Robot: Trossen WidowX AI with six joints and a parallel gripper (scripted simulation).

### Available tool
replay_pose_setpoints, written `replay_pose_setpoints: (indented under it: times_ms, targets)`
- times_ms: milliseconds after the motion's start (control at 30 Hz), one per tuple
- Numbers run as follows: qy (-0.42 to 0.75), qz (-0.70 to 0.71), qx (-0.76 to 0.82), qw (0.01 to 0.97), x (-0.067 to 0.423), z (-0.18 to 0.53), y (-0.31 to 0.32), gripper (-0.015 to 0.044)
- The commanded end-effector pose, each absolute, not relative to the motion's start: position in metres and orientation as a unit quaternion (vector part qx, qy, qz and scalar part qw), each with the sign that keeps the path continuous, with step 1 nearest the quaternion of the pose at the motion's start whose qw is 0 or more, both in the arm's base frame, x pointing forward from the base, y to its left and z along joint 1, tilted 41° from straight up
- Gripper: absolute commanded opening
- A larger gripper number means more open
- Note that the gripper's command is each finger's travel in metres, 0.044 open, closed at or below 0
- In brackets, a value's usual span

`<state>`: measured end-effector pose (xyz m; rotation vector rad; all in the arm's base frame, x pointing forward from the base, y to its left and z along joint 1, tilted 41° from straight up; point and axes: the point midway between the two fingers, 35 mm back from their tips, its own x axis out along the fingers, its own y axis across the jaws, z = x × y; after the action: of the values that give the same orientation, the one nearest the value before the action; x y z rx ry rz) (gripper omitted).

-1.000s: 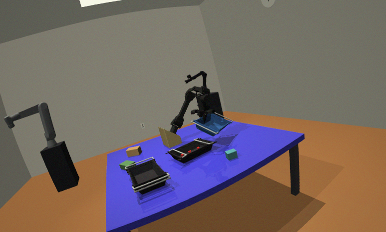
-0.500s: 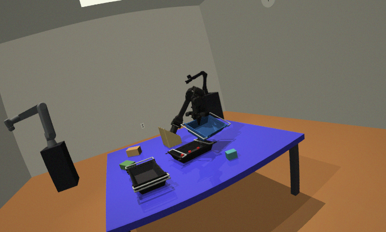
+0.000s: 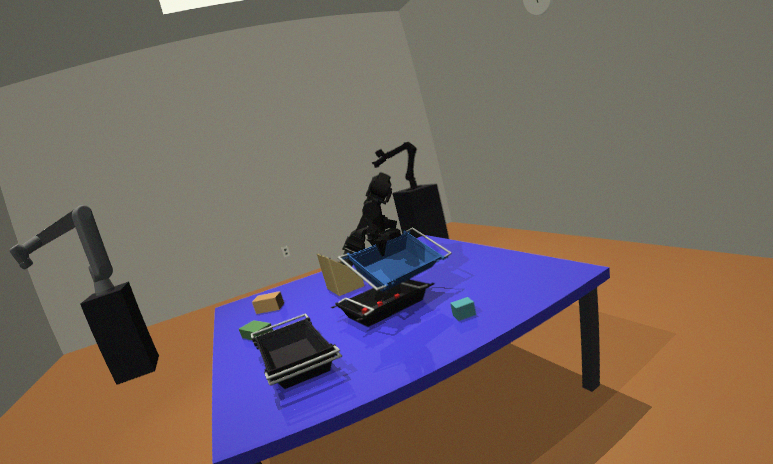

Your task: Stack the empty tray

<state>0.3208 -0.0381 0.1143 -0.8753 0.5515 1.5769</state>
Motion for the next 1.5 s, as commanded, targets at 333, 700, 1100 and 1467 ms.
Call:
replay_pose_setpoints:
  times_ms: [333, 700, 1100, 1467]
  targets:
    - [0.262, 0.651, -0.332, 0.63, 0.321, 0.079, -0.095, 0.0]
    - [0.262, 0.651, -0.332, 0.63, 0.321, 0.079, -0.095, 0.0]
    - [0.262, 0.651, -0.332, 0.63, 0.321, 0.079, -0.095, 0.0]
    - [0.262, 0.651, -0.332, 0.63, 0.322, 0.078, -0.096, 0.0]
